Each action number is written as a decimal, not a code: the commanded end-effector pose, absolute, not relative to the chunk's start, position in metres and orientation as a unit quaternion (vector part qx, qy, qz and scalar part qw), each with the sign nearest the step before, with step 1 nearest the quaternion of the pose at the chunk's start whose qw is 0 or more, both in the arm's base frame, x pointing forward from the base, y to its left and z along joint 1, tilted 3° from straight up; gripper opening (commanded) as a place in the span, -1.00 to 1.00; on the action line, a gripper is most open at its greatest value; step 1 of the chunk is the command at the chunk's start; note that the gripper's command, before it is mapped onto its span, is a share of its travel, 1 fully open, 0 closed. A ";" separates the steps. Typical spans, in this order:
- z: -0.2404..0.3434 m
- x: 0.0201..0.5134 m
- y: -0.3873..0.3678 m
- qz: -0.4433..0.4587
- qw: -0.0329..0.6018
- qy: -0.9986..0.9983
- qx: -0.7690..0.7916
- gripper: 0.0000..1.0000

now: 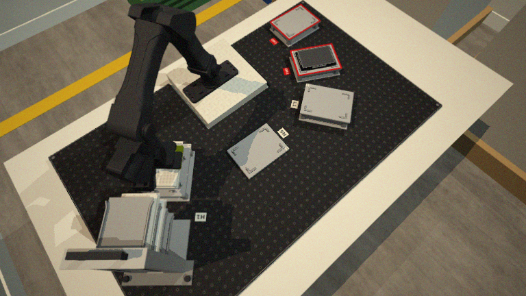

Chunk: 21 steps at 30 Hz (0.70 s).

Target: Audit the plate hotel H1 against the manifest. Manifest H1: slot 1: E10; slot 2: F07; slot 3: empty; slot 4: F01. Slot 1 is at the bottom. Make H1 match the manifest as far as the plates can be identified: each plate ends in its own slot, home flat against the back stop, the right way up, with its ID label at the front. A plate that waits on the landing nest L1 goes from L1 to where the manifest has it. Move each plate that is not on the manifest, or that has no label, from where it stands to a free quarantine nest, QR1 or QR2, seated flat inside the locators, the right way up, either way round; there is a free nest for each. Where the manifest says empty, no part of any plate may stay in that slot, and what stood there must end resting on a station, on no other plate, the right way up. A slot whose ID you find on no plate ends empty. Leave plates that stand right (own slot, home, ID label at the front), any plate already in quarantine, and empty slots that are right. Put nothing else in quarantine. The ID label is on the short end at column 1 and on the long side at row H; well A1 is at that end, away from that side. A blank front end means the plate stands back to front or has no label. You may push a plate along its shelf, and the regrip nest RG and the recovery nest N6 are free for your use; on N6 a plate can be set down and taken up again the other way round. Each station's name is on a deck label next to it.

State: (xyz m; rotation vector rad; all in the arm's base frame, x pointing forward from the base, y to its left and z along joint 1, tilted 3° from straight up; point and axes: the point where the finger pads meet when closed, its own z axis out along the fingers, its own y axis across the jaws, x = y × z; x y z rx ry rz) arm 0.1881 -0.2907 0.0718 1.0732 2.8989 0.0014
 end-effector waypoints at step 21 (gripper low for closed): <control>0.063 0.190 -0.293 -0.004 0.031 0.937 0.347 0.72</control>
